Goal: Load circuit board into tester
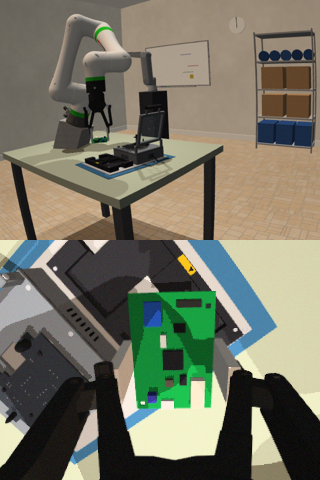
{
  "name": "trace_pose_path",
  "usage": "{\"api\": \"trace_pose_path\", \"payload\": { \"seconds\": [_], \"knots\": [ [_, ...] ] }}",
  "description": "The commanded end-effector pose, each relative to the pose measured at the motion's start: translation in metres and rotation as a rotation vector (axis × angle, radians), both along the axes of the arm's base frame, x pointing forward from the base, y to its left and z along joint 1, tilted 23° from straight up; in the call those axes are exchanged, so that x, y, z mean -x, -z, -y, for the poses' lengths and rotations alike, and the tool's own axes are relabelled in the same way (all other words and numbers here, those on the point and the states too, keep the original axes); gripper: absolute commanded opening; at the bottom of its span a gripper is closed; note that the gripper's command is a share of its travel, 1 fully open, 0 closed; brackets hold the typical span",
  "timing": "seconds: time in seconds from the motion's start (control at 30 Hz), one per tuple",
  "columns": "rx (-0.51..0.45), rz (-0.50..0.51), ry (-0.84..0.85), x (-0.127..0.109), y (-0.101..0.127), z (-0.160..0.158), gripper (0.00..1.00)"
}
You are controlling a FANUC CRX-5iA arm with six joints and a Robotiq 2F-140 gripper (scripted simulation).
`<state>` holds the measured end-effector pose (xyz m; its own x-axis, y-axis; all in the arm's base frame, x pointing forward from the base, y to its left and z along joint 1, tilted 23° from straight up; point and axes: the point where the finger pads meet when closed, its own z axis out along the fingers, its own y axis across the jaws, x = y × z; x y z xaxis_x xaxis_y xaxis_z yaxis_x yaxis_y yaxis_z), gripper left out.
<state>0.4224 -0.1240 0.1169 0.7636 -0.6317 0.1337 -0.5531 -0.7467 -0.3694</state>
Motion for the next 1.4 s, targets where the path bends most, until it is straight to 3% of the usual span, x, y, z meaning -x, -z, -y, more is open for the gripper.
{"api": "trace_pose_path", "payload": {
  "seconds": [0.0, 0.87, 1.37],
  "knots": [
    [-0.026, -0.021, 0.09, -0.0001, -0.0002, 0.0001, 0.46],
    [-0.182, -0.118, 0.521, -0.0001, -0.0002, 0.0001, 0.46],
    [-0.239, -0.153, 0.68, -0.0001, -0.0002, 0.0001, 0.46]
  ]
}}
